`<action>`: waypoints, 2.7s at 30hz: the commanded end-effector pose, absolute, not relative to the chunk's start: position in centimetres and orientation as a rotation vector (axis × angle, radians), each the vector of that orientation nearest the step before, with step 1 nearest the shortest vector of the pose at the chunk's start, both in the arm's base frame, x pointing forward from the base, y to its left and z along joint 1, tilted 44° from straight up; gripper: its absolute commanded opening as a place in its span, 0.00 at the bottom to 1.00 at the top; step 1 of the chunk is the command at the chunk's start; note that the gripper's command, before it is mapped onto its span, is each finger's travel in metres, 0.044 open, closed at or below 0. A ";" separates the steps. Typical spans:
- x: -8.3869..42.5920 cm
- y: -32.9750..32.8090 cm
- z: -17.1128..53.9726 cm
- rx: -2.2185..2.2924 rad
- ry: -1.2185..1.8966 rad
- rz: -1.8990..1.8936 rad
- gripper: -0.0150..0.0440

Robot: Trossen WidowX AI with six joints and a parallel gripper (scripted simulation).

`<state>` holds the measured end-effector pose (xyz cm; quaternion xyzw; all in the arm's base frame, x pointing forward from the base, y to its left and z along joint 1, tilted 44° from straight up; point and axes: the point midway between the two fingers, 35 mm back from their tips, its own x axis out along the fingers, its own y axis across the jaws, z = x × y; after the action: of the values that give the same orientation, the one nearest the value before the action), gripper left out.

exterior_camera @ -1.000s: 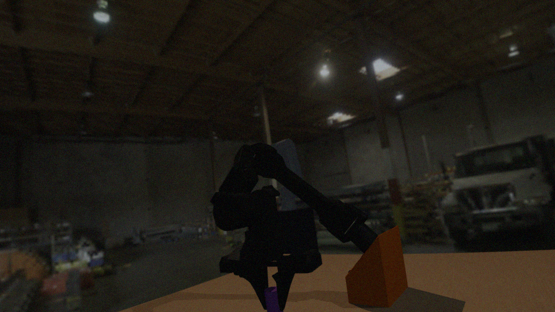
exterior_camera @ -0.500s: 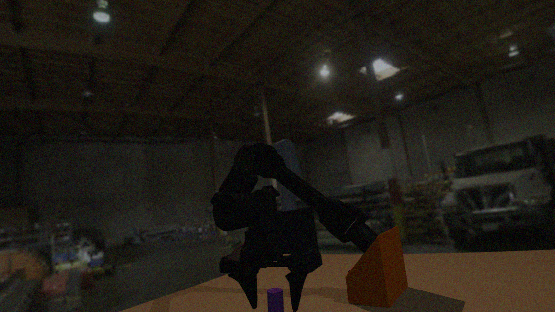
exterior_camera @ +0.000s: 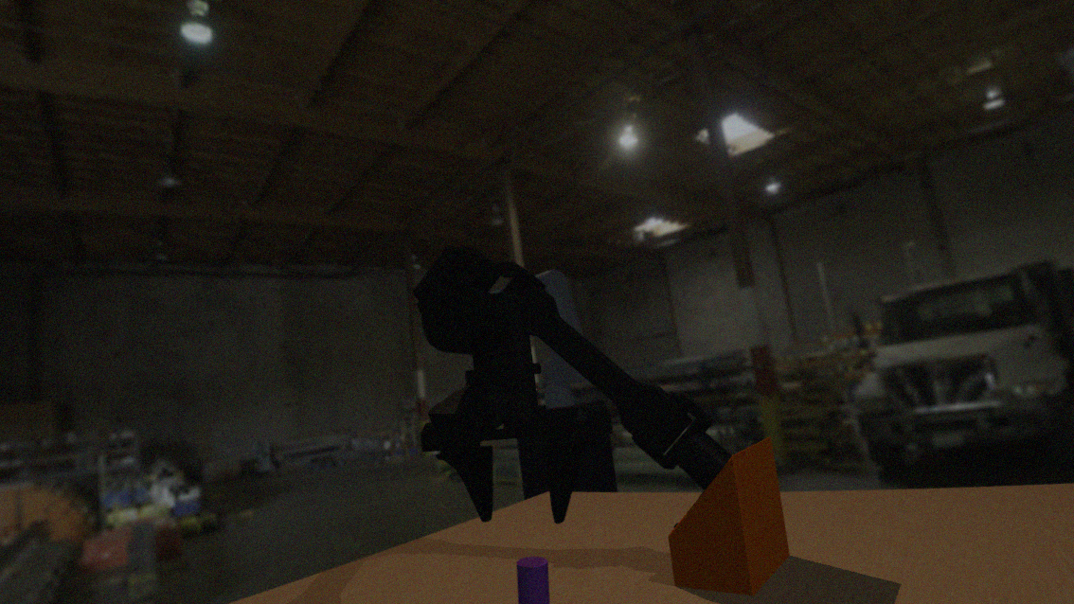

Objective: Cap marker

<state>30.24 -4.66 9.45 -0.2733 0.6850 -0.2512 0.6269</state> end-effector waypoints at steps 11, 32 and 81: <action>29.7 -5.0 8.7 -0.541 1.534 -0.665 0.33; 29.7 -5.8 7.9 -0.541 1.534 -0.665 0.25; 30.5 -1.2 12.6 -0.537 1.521 -0.662 0.65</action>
<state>30.47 -1.33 12.54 -0.2388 0.6681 -0.2899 0.6423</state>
